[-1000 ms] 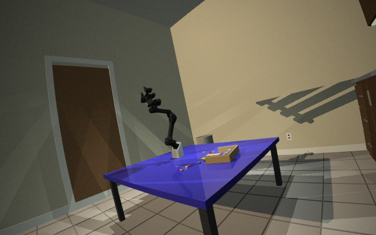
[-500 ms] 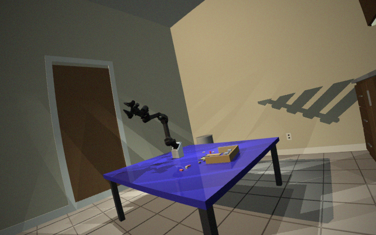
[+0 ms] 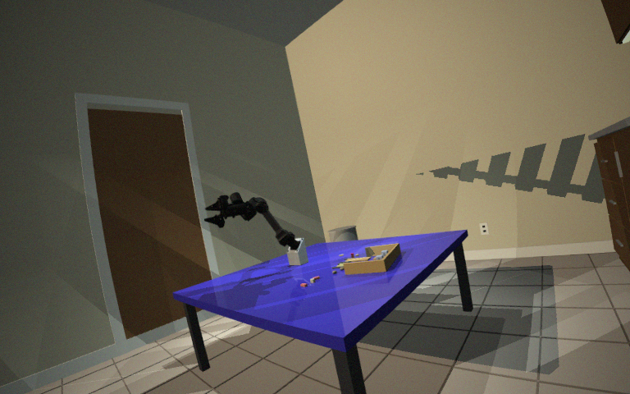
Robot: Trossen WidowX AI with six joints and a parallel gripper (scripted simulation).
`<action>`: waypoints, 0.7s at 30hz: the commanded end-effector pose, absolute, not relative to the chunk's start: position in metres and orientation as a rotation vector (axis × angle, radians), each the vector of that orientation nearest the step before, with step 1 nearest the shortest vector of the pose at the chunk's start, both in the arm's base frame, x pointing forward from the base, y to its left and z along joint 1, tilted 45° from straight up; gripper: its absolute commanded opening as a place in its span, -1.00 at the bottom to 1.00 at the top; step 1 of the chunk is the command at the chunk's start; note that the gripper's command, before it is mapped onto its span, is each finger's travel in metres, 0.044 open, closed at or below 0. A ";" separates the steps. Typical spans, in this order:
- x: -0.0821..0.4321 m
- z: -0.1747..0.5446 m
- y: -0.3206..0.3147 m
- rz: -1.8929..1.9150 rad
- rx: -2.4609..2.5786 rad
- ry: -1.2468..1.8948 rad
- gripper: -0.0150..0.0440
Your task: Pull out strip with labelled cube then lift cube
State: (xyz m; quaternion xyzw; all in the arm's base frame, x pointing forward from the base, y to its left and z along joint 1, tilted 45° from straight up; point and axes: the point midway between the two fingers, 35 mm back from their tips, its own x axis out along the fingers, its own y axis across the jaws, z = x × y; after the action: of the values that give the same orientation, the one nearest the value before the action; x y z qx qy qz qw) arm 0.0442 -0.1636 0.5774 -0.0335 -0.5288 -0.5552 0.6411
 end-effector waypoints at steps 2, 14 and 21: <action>0.116 0.542 -0.185 -1.193 -0.010 -0.972 0.86; 0.273 0.425 -0.158 -0.958 0.003 -0.438 0.86; 0.337 0.335 -0.099 -0.783 -0.091 -0.127 0.86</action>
State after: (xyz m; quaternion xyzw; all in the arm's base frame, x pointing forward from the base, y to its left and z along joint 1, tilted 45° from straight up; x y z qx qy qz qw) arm 0.3124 -0.1287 0.3783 -0.0155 -0.1311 -0.4169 0.8993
